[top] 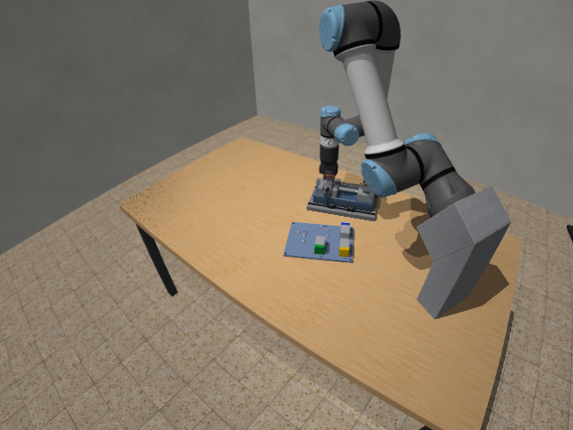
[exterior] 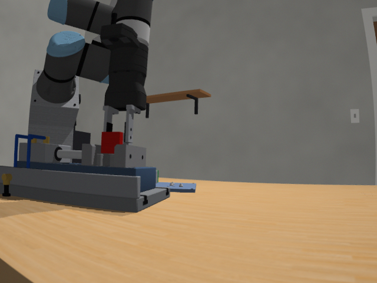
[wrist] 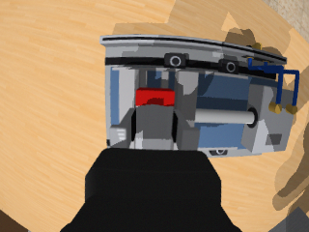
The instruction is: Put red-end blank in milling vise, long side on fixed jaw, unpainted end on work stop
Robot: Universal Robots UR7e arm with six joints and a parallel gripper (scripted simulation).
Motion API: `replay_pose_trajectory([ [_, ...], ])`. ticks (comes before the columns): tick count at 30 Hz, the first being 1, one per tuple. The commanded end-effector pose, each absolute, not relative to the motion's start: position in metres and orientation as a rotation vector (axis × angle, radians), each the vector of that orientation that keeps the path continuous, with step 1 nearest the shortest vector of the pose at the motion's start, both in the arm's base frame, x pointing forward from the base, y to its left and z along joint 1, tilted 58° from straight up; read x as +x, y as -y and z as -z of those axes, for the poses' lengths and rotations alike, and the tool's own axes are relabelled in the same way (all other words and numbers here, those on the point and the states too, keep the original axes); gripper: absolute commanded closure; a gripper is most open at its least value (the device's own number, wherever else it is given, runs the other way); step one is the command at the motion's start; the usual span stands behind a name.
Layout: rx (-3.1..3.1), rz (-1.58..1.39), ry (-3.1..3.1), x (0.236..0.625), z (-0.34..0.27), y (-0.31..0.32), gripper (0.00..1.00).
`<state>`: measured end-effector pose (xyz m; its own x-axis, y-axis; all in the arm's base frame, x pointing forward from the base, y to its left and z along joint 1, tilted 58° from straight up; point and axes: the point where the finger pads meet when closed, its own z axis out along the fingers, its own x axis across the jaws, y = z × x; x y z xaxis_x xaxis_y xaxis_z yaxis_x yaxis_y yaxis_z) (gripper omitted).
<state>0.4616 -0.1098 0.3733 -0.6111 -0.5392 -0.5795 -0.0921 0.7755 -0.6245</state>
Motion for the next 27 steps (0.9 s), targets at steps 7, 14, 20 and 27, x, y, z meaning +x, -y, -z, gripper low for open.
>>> replay_pose_trajectory([
  [7,-0.468,0.707,-2.156,0.4628,-0.3731,0.1102,1.0],
  [14,-0.468,0.707,-2.156,0.4628,-0.3731,0.1102,1.0],
  [20,-0.468,0.707,-2.156,0.463,-0.373,0.1102,1.0],
  [27,-0.468,0.707,-2.156,0.4634,-0.3727,0.1104,1.0],
])
